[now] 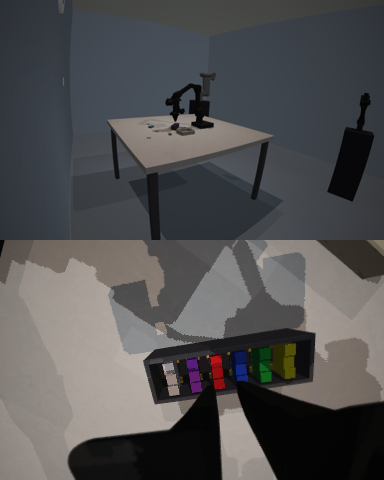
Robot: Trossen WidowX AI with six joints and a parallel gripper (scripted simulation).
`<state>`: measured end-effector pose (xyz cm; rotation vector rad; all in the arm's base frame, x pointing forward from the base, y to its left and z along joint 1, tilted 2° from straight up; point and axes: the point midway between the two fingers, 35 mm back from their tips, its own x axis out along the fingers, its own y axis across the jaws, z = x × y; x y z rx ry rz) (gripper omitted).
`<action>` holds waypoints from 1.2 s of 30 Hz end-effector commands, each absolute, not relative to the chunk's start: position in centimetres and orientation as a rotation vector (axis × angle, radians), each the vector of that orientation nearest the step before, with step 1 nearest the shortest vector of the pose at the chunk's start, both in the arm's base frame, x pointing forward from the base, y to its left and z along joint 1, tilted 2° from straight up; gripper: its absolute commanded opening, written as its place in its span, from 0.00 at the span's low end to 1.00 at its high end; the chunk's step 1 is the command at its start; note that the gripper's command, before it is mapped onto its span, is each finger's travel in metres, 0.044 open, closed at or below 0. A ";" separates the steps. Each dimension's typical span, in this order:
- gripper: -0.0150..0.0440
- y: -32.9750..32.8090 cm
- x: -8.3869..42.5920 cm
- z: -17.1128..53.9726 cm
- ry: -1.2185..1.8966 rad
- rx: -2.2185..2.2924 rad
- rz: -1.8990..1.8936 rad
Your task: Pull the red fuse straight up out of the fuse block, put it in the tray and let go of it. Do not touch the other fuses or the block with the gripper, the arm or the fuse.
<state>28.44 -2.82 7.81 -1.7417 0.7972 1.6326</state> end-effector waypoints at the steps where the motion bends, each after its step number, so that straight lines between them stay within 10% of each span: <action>1: 0.38 -2.9 28.4 7.3 0.800 -1.743 1.640; 36: 0.38 -2.9 28.5 5.2 0.800 -1.742 1.640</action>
